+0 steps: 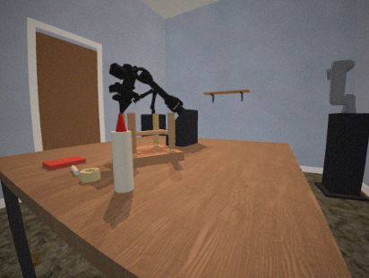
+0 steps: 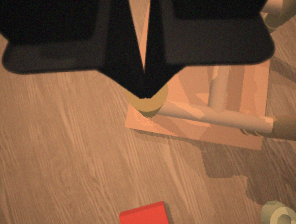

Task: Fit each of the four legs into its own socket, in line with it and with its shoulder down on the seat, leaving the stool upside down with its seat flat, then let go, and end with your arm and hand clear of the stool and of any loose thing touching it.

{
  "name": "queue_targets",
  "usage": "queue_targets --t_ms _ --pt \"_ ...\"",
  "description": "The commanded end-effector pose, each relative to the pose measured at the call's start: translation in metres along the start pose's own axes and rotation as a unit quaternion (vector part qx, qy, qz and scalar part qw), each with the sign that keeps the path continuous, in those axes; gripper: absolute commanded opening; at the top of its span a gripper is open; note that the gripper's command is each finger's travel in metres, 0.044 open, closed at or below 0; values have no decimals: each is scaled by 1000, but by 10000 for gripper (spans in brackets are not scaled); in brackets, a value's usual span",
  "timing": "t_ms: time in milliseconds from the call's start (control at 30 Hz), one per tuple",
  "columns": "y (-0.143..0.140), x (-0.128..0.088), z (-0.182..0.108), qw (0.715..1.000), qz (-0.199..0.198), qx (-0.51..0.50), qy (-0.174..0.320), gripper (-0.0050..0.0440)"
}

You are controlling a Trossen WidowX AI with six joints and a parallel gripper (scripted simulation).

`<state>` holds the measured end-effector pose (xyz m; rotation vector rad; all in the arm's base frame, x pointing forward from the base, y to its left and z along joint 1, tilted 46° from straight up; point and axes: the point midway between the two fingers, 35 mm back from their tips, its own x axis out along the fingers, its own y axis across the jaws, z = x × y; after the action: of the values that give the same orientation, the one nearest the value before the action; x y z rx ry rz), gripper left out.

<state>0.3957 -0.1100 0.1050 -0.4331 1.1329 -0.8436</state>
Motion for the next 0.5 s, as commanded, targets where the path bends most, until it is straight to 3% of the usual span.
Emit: queue_targets --t_ms 0,467 --pt "2 2 -4 1000 4 -4 9 0" --pt "1 -19 5 1000 1 -2 4 0"
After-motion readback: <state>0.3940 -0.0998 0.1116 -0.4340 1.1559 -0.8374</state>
